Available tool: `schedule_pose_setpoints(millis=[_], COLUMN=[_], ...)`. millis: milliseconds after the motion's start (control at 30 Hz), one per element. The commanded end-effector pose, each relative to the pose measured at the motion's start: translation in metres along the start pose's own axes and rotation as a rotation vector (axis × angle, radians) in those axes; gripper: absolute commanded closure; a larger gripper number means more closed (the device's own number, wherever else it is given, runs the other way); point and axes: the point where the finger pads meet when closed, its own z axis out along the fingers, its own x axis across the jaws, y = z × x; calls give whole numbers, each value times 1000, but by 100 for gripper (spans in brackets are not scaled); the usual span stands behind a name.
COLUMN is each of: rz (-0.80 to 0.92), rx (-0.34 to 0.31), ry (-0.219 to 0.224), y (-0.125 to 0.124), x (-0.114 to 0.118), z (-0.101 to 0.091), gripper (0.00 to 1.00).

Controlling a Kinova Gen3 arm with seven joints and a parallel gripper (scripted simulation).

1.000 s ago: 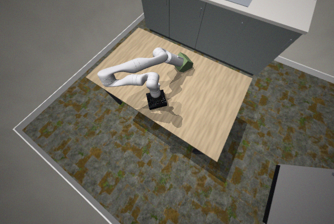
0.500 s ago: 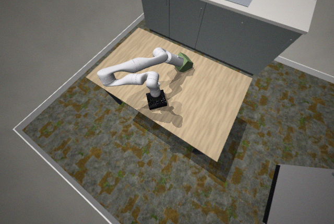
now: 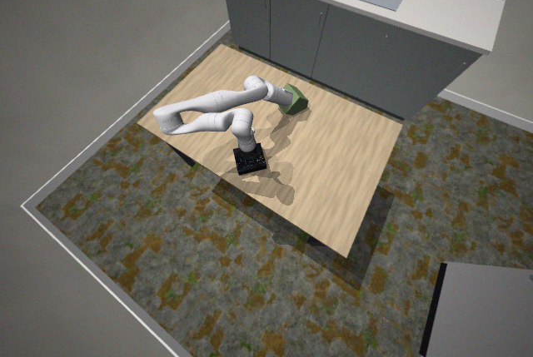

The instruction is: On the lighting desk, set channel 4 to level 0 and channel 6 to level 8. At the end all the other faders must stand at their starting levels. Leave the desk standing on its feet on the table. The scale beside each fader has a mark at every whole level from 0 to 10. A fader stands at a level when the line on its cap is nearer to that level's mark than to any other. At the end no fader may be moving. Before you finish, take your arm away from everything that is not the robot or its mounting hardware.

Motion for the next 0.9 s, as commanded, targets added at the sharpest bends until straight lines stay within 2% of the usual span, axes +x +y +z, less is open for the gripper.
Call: schedule_pose_setpoints(millis=[0,867], rz=[1,24], rx=[-2,-2], ry=[-3,-3], y=[1,0], x=[-1,0], z=[-1,-2], gripper=[100,100])
